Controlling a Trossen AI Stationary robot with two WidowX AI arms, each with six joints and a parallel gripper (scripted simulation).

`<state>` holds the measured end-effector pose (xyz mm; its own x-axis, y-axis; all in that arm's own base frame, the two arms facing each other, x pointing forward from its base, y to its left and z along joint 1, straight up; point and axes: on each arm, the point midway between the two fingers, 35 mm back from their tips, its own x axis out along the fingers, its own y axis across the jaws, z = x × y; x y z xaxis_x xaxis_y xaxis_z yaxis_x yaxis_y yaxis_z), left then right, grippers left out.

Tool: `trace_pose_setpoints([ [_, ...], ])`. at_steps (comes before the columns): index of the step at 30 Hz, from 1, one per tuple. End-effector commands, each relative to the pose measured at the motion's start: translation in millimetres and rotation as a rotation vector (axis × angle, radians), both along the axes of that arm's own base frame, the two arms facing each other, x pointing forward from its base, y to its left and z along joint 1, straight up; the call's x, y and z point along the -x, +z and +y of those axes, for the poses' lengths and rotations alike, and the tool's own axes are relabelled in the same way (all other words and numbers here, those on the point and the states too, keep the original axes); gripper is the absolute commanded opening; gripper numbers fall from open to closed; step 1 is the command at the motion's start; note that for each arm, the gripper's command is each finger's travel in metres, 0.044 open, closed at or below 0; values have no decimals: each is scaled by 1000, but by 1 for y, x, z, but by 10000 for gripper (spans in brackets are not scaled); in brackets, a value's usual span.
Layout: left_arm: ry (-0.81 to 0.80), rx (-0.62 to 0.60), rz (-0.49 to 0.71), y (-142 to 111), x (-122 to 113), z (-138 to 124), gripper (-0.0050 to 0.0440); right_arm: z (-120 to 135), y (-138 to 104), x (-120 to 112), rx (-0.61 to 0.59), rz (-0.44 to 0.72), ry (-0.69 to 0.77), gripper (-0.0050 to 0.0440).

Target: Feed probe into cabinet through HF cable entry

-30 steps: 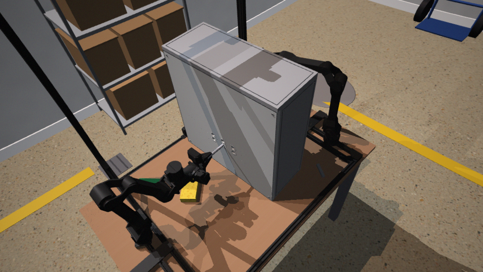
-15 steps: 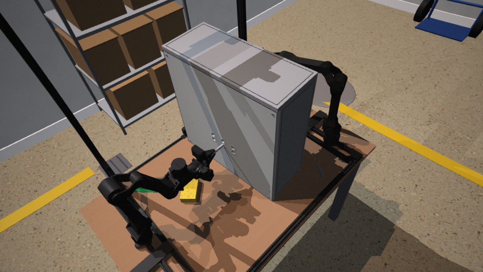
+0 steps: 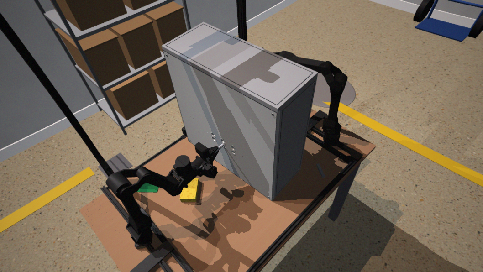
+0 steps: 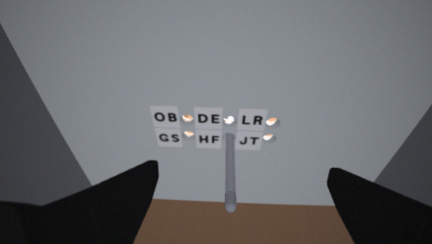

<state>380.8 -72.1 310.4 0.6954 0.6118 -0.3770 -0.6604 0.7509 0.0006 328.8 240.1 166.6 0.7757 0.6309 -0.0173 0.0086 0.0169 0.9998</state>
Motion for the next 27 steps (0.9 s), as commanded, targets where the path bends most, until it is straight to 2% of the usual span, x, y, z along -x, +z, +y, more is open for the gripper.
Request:
trace_pose_setpoints([
  [1,4,-1,-2,1,0,0,440,5,0,-7,-3,-8,-2,0],
  [11,4,-1,-2,1,0,0,440,7,-2,-8,-3,-8,-2,0],
  [25,4,-1,-2,1,0,0,440,6,-16,-6,-3,-8,-2,0],
  [27,4,-1,-2,1,0,0,440,7,-9,-7,-14,-20,0,48],
])
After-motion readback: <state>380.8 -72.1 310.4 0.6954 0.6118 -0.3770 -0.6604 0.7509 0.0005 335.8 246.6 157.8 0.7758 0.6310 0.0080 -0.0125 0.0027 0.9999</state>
